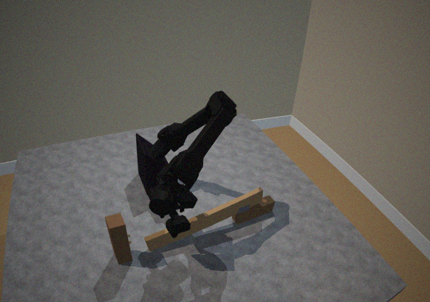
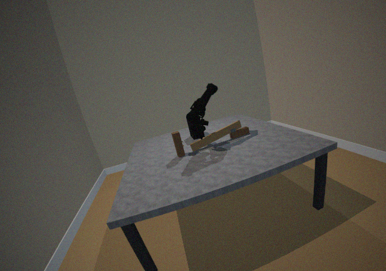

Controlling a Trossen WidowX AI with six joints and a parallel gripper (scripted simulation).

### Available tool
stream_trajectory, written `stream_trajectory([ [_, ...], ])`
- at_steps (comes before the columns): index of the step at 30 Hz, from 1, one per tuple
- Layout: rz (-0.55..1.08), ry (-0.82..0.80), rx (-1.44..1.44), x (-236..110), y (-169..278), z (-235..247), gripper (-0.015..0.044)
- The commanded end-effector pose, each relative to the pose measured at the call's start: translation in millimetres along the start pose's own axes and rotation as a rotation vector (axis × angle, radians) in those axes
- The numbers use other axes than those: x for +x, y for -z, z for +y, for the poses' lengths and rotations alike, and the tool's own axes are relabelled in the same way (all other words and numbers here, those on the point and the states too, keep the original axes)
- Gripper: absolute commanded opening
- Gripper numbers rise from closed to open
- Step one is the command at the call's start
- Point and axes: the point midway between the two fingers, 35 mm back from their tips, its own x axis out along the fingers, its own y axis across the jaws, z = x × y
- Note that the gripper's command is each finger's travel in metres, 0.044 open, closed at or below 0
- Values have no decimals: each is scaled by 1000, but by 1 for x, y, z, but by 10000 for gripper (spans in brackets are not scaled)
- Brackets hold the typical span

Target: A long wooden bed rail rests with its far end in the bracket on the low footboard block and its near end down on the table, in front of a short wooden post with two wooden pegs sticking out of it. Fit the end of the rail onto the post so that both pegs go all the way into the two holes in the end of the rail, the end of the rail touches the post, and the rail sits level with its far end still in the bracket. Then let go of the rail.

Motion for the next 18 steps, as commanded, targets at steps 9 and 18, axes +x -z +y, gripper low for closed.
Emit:
stream_trajectory([
  [9, -8, -5, 6, 23, 0, 1, 440],
  [18, -8, -5, 7, 37, -1, 1, 440],
])
